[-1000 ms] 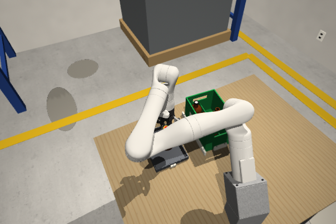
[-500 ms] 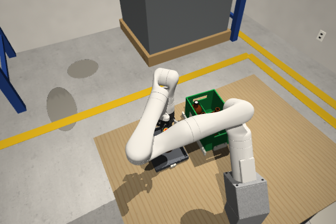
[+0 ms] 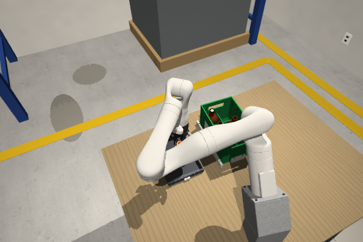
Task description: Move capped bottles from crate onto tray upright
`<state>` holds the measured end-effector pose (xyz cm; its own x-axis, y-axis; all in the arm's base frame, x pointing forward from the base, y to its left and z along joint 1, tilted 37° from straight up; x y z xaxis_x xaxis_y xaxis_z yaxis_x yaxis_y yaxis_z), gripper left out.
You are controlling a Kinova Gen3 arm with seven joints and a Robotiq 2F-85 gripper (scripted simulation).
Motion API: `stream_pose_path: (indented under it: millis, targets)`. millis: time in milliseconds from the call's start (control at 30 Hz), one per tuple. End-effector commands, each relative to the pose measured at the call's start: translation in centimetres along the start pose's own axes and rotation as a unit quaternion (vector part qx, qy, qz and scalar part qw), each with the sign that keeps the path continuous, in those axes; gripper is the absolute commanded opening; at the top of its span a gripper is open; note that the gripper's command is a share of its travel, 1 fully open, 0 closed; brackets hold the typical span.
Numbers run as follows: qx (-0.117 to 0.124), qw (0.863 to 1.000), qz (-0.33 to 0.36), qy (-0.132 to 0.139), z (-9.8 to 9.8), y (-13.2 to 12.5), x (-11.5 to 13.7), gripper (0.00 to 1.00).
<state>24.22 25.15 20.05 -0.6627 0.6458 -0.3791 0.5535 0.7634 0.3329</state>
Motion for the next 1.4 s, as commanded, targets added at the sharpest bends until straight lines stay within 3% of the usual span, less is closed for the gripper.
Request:
stream_pose_path:
  millis: [0, 267, 1367]
  targets:
    - [0.002, 1.000, 0.000, -0.004, 0.8, -0.1, -0.3, 0.00]
    - [0.003, 1.000, -0.001, -0.006, 2.4, -0.2, -0.6, 0.00]
    - [0.003, 1.000, -0.001, -0.006, 3.0, -0.1, -0.6, 0.00]
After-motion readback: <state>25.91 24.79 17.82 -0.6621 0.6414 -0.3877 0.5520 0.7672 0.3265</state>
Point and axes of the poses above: the point where the finger pads meet when closed, its own z axis out along the fingers, its own y axis across the jaws, x = y × z, the point moved 4 cm from there along -z, back along the fingers, and after that the axes turned 1 degree about z, right-handed, at the moved point
